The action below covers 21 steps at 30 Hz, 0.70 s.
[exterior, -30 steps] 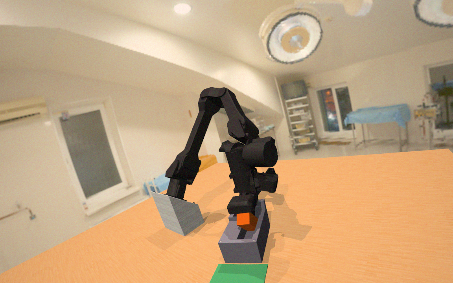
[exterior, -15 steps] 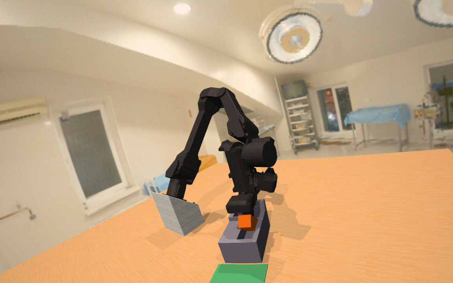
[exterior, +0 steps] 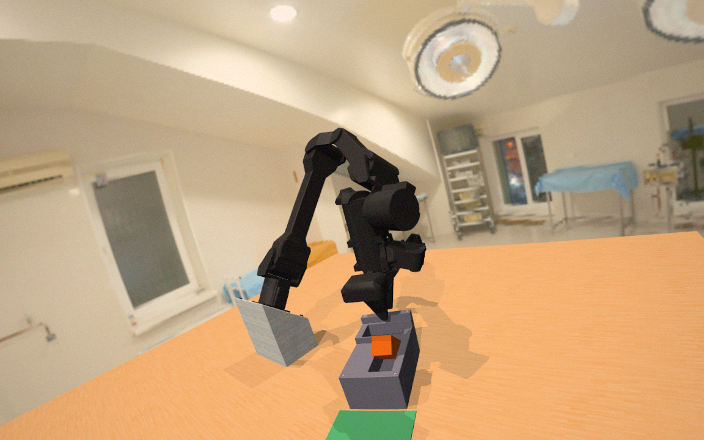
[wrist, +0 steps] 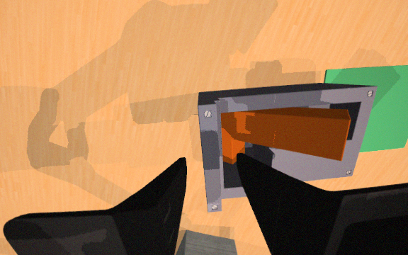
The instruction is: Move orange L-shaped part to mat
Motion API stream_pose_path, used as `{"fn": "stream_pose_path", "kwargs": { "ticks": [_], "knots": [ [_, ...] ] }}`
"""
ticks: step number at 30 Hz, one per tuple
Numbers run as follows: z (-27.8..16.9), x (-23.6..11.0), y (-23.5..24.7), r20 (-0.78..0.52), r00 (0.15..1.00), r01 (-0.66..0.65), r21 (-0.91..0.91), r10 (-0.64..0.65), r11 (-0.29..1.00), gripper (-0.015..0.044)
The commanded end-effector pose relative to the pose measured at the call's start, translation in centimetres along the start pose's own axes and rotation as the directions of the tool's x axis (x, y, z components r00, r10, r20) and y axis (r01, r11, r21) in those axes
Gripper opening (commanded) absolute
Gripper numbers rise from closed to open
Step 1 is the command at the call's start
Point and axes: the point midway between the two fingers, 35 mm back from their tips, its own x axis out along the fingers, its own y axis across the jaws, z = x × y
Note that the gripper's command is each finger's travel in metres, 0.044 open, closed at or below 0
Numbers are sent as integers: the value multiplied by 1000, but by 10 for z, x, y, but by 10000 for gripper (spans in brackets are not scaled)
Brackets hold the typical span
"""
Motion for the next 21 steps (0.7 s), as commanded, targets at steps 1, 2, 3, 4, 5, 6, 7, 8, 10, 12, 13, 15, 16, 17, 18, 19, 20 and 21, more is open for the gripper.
{"fn": "stream_pose_path", "kwargs": {
  "ticks": [1, 2, 3, 4, 5, 6, 7, 8, 10, 12, 13, 15, 16, 17, 18, 19, 20, 21],
  "knots": [
    [-1, -54, -4, 10, 1000, 8, -12, -7, 1000, 180],
    [-1, -57, -4, 10, 1000, 7, -12, -7, 1000, 180],
    [-1, -57, -4, 10, 1000, 7, -12, -7, 1000, 180],
    [-1, -57, -4, 10, 1000, 7, -12, -7, 1000, 180],
    [-1, -57, -4, 10, 1000, 7, -12, -7, 1000, 180],
    [-1, -57, -4, 10, 1000, 7, -12, -7, 1000, 180],
    [-1, -57, -4, 10, 1000, 7, -12, -7, 1000, 180],
    [-1, -57, -4, 10, 1000, 7, -12, -7, 1000, 180],
    [-1, -57, -4, 10, 1000, 7, -12, -7, 1000, 180],
    [-1, -57, -4, 10, 1000, 7, -12, -7, 1000, 180],
    [-1, -57, -4, 10, 1000, 7, -12, -7, 1000, 180],
    [-2, -53, -3, 9, 1000, 1, -2, -1, 1000, 180],
    [-2, -53, -3, 9, 1000, 1, -2, -1, 1000, 180],
    [-2, -53, -3, 9, 1000, 1, -2, -1, 1000, 180],
    [-2, -53, -3, 9, 1000, 1, -2, -1, 1000, 180],
    [-2, -53, -3, 9, 1000, 1, -2, -1, 1000, 180],
    [-2, -53, -3, 9, 1000, 1, -2, -1, 1000, 180],
    [-2, -53, -3, 9, 1000, 1, -2, -1, 1000, 180]
  ]
}}
